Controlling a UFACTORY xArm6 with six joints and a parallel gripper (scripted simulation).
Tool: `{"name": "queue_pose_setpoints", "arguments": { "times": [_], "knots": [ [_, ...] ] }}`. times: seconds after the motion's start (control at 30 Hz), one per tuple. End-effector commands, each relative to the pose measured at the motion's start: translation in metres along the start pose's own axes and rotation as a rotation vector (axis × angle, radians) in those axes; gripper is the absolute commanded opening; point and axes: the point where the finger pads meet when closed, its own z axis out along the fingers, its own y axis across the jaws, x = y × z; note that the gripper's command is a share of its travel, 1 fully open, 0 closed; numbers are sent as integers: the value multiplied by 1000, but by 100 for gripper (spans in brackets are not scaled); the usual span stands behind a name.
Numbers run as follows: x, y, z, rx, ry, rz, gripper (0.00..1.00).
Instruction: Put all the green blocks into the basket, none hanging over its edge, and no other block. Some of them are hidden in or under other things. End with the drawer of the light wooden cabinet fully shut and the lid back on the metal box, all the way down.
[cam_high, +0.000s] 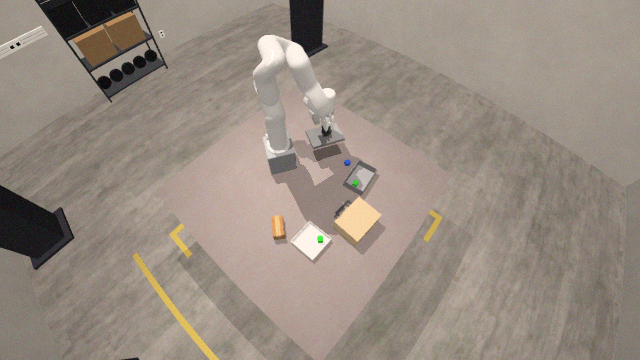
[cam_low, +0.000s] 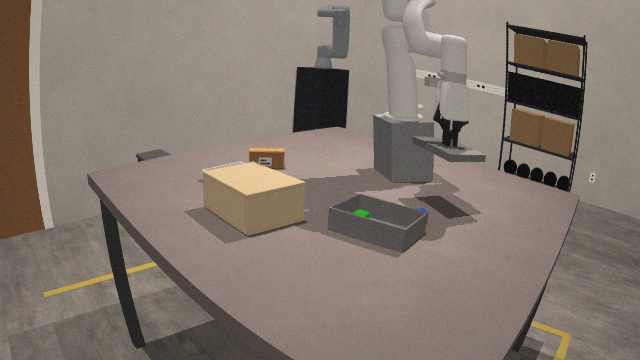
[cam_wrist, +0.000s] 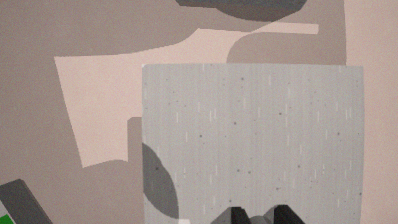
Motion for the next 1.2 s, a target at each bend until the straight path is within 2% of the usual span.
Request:
{"name": "queue_pose_setpoints", "arguments": {
  "times": [0.0,1.17],
  "knots": [
    [-1,0,5,0,-3,0,0],
    [-2,1,53,0,-3,0,0]
  ]
}}
